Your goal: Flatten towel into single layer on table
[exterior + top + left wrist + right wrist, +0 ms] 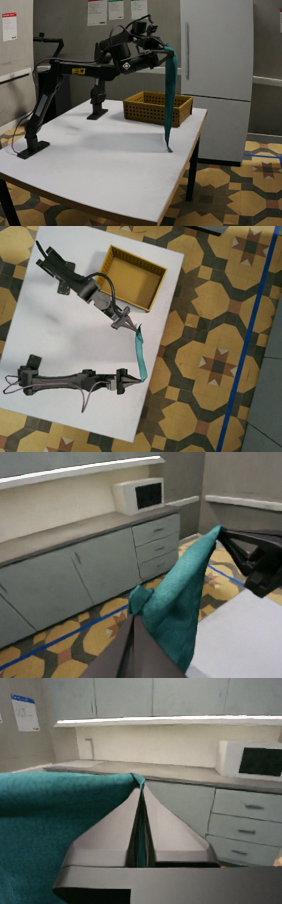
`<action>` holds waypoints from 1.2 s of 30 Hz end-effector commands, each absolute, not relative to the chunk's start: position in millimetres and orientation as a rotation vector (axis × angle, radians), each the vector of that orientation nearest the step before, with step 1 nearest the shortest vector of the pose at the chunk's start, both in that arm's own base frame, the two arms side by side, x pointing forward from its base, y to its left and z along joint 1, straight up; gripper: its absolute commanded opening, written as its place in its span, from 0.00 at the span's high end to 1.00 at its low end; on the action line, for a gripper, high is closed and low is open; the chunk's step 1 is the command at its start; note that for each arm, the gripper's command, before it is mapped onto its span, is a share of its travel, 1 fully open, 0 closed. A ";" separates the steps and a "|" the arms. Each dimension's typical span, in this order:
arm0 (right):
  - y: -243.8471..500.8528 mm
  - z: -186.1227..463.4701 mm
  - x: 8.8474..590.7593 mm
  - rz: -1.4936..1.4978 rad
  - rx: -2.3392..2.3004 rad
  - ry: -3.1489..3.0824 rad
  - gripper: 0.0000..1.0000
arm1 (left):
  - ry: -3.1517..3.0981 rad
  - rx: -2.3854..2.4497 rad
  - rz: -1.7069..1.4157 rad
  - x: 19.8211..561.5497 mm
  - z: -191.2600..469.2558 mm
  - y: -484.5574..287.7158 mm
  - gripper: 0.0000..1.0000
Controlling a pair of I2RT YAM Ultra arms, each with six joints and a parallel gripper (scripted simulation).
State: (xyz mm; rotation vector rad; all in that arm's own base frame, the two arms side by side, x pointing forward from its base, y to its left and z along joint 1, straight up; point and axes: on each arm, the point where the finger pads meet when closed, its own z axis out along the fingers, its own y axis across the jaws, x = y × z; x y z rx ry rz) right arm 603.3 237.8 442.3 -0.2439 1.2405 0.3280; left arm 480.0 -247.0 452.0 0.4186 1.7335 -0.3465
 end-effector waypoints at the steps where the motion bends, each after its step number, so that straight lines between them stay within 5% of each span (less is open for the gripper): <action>1: 226.4 474.1 589.5 0.320 -0.212 1.183 1.00 | 1.677 0.399 -0.337 474.0 478.0 -237.3 1.00; 12: 280.7 453.9 562.4 0.393 -0.294 1.278 1.00 | 1.829 0.379 -0.276 444.4 449.2 -190.4 1.00; 36: 259.4 448.6 541.3 0.347 -0.343 1.532 1.00 | 1.938 0.455 -0.291 417.0 424.0 -205.7 1.00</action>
